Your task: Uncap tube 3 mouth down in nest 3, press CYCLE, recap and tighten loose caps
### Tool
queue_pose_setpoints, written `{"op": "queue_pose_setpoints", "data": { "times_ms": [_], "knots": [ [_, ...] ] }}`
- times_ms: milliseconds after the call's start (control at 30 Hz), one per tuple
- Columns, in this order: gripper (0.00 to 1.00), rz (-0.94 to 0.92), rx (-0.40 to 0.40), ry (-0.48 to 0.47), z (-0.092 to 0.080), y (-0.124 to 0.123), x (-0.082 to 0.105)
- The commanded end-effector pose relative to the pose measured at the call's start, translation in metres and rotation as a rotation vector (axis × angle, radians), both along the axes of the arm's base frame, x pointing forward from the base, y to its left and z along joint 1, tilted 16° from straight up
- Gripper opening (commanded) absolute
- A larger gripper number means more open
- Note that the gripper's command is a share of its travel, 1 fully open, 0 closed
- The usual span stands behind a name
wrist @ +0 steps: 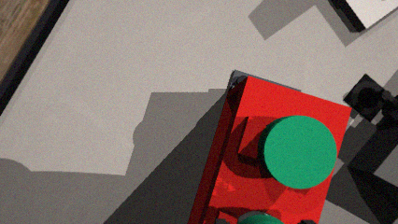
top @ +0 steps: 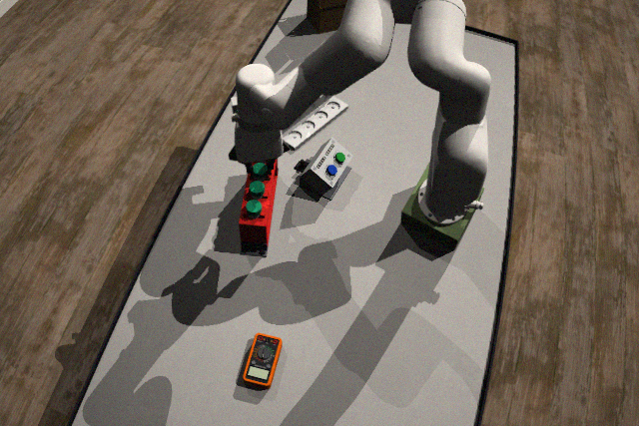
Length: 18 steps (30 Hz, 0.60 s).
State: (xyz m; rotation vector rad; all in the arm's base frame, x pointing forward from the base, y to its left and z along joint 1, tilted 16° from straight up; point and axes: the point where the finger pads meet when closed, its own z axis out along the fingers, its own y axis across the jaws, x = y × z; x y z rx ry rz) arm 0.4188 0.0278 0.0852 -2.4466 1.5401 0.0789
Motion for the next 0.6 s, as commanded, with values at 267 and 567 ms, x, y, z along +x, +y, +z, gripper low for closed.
{"op": "queue_pose_setpoints", "data": {
  "times_ms": [267, 567],
  "knots": [
    [0.00, 0.476, -0.017, -0.134, 0.0014, -0.0009, 0.0013],
    [0.46, 0.476, -0.017, -0.134, 0.0015, -0.0009, 0.0013]
  ]
}}
